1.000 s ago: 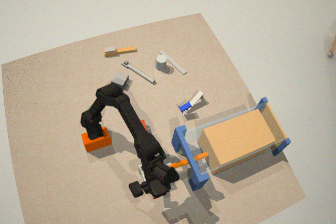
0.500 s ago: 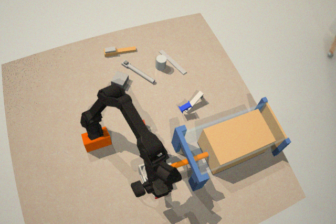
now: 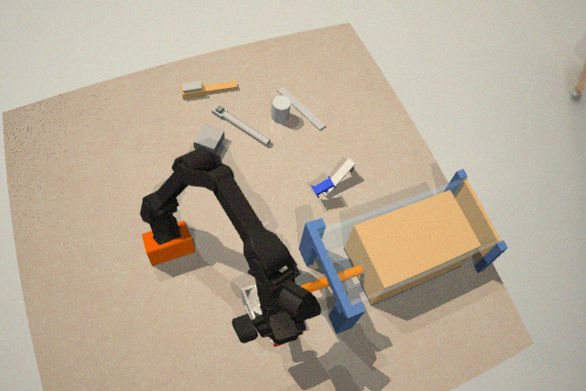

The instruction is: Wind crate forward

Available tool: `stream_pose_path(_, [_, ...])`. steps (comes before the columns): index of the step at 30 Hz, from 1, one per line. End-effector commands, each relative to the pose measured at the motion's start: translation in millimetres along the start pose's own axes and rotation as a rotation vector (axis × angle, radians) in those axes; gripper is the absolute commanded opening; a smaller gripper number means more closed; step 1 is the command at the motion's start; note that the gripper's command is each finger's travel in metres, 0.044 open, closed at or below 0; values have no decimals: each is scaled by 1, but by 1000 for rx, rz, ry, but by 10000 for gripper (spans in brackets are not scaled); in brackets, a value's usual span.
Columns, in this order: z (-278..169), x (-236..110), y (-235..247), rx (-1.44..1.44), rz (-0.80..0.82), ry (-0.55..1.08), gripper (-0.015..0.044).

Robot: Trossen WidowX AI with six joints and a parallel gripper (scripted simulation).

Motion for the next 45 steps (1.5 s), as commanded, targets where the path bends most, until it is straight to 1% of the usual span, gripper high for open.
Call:
stream_pose_path(1, [-5,9,31,-41,47,26,0])
stream_pose_path(45, [-13,1,74,-42,51,28,0])
Point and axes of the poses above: the point midway between the two fingers, 35 mm back from their tips, its own x axis out along the fingers, its own y axis across the jaws, z = x × y, the point moved 6 cm from there along -x, back along the fingers, and after that the axes turned 9 degrees about -x, right-handed, at the moved point
